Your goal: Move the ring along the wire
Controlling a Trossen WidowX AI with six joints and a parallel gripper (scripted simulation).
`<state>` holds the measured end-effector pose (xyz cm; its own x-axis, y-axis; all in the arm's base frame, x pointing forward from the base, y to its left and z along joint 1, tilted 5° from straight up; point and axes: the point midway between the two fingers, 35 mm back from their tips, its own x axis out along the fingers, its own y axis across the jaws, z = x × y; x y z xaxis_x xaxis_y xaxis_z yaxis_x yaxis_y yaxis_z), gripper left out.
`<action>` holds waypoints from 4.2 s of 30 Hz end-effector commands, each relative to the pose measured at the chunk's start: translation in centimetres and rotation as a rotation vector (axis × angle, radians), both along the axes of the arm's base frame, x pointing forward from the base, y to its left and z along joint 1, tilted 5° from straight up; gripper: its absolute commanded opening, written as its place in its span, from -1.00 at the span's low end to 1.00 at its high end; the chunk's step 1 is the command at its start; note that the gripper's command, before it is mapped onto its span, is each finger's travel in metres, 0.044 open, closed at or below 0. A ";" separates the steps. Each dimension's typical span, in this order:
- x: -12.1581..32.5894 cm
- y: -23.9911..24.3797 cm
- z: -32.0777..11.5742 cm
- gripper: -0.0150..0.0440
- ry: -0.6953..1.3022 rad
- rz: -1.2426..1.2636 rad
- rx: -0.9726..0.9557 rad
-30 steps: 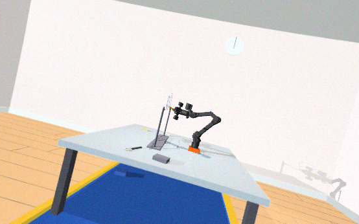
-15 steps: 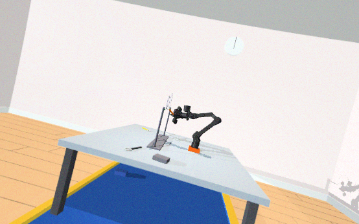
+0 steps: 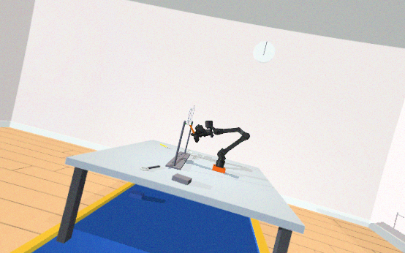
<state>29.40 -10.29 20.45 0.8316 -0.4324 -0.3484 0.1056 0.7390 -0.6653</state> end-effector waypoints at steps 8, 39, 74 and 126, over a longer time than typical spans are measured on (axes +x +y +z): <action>0.0 3.5 -2.1 -1.00 -0.009 -0.016 0.272; 0.2 10.2 -3.3 -1.00 -0.023 -0.029 0.606; 0.5 17.6 -2.8 -1.00 -0.038 -0.043 0.975; 1.3 27.7 8.1 -1.00 -0.078 -0.087 1.997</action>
